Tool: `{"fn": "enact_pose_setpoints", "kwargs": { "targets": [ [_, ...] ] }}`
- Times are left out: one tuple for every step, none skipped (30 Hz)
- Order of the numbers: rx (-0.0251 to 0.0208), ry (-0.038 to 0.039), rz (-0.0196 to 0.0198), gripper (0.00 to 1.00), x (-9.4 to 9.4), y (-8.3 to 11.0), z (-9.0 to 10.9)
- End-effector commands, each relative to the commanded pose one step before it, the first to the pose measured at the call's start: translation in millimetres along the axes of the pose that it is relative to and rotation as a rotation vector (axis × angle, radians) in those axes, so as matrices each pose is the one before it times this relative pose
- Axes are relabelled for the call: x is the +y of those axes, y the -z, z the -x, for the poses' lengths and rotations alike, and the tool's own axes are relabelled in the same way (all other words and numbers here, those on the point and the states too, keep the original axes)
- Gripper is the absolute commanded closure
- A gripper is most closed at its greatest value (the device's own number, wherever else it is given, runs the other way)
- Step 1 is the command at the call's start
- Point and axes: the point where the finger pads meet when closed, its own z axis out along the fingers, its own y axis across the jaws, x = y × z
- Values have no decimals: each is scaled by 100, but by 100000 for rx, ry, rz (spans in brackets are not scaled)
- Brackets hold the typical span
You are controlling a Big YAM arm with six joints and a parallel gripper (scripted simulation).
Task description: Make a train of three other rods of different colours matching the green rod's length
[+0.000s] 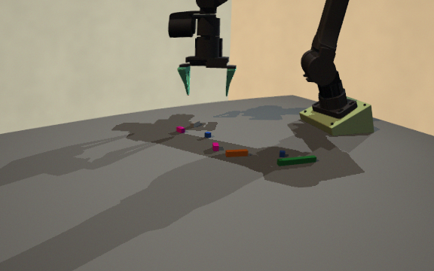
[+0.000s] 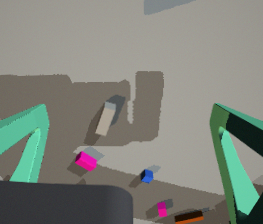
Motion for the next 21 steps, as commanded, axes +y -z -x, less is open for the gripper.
{"fn": "enact_pose_setpoints", "kwargs": {
  "targets": [
    [414, 15416, 4580, 0, 2875, 1656, -1980],
    [0, 0, -2, 0, 0, 0, 0],
    [177, 0, 9, 0, 1, 0, -30],
    [-77, 34, 971, 0, 80, 307, -4],
    [44, 7557, -1409, 0, 54, -428, -819],
    [0, 0, 0, 0, 0, 0, 0],
    [222, 0, 24, 0, 4, 0, -38],
    [-12, 66, 562, 0, 49, 177, -24],
    [-42, 8879, -1043, 0, 165, -309, -941],
    [0, 0, 0, 0, 0, 0, 0],
    [0, 0, 0, 0, 0, 0, 0],
    [410, 2, 83, 0, 13, 5, -71],
    [-678, -1067, 988, 0, 28, 346, 419],
    [-551, -901, 673, 0, 11, 240, 352],
    [-24, 16, 146, 0, 13, 47, -3],
    [66, 113, -70, 0, 0, -25, -44],
    [34, 72, -6, 0, 3, -3, -27],
    [0, 0, 0, 0, 0, 0, 0],
    [0, 0, 0, 0, 0, 0, 0],
    [1009, 11980, -2216, 0, 216, -730, -1775],
    [0, 0, 0, 0, 0, 0, 0]
  ]
}}
